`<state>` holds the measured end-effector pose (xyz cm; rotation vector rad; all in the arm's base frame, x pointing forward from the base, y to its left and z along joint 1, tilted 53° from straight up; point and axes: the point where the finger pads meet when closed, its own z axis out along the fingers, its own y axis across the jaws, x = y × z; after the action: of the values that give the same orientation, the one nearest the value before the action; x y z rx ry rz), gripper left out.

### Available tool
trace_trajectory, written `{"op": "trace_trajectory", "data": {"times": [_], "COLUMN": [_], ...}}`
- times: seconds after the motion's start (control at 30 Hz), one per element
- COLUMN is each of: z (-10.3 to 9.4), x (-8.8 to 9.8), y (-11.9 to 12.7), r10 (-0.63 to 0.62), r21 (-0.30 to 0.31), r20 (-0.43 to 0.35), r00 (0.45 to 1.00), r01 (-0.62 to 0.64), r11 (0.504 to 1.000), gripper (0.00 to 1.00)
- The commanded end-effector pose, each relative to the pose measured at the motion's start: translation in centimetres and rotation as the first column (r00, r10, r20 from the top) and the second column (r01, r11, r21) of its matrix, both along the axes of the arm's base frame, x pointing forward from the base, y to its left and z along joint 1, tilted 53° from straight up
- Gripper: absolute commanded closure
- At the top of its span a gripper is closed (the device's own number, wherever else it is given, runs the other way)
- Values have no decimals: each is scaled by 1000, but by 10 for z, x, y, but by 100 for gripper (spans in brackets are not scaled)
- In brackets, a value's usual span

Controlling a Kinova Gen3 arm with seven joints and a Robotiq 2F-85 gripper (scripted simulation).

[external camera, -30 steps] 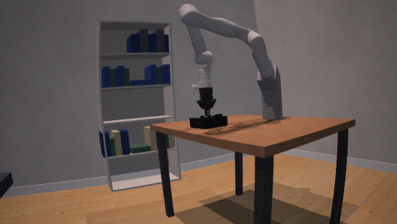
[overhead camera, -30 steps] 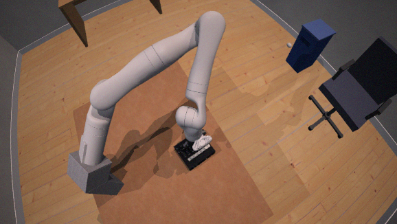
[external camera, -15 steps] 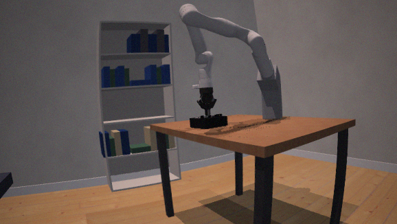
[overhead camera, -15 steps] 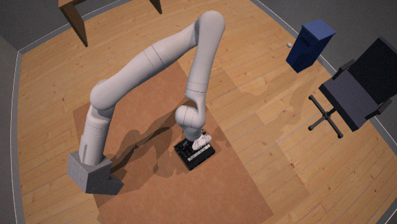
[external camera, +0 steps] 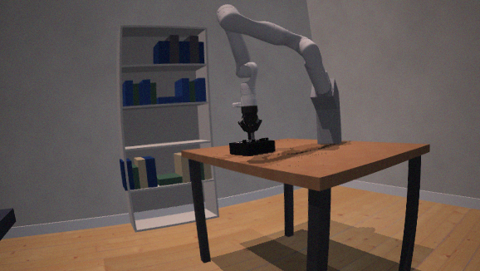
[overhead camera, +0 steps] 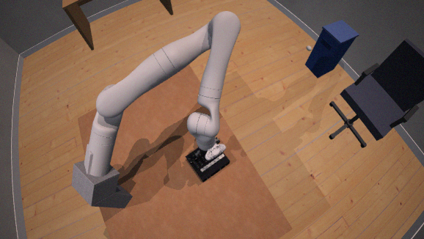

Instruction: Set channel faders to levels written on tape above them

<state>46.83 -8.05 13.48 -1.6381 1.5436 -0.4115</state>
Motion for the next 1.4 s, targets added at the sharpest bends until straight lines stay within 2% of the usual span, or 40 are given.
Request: {"op": "trace_trajectory", "data": {"times": [0.0, 1.0, 1.17, 1.37], "z": [1, -1, 1, 11], "x": [0, 1, -2, -14], "y": [0, -6, -7, -13], "r10": [-1, -1, -1, -1], "r21": [0, 0, 0, 0], "r20": [1, 1, 1, 1], "r00": [1000, 1000, 1000, 1000], "r01": [1, 1, 1, 1], "r11": [1000, 1000, 1000, 1000], "gripper": [100, 100, 100, 100]}}
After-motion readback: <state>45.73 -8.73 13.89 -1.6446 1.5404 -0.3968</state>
